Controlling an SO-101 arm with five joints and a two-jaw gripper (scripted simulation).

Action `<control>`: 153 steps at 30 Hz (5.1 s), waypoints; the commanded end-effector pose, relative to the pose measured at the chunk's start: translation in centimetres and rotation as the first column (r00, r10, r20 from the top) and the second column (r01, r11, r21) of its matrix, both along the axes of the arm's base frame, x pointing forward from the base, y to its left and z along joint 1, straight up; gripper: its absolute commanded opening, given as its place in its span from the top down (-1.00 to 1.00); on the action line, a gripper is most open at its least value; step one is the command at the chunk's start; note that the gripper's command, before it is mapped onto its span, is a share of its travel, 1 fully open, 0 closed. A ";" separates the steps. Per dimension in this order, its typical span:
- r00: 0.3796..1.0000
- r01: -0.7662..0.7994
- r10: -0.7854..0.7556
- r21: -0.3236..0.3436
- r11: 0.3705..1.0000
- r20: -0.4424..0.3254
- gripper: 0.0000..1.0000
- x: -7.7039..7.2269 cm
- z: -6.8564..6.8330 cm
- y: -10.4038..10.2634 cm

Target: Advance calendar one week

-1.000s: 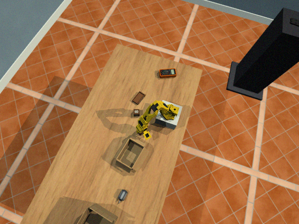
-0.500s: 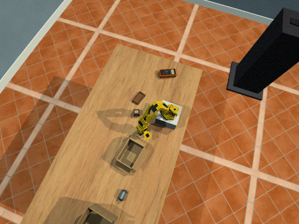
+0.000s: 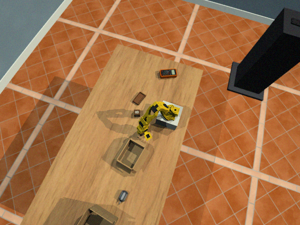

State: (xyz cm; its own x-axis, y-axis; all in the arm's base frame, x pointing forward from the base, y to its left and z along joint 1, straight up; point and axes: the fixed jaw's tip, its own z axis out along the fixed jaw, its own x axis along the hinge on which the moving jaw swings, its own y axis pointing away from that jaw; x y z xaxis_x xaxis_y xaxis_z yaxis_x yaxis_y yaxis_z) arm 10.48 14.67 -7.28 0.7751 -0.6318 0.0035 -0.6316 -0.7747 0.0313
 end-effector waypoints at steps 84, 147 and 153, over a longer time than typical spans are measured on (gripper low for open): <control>1.000 -0.001 0.001 0.010 1.000 0.005 0.29 0.1 5.9 0.4; 0.941 -0.151 0.025 0.353 0.923 0.338 0.30 4.2 14.7 3.2; 0.919 -0.227 0.100 0.305 0.925 0.381 0.30 5.4 14.6 2.3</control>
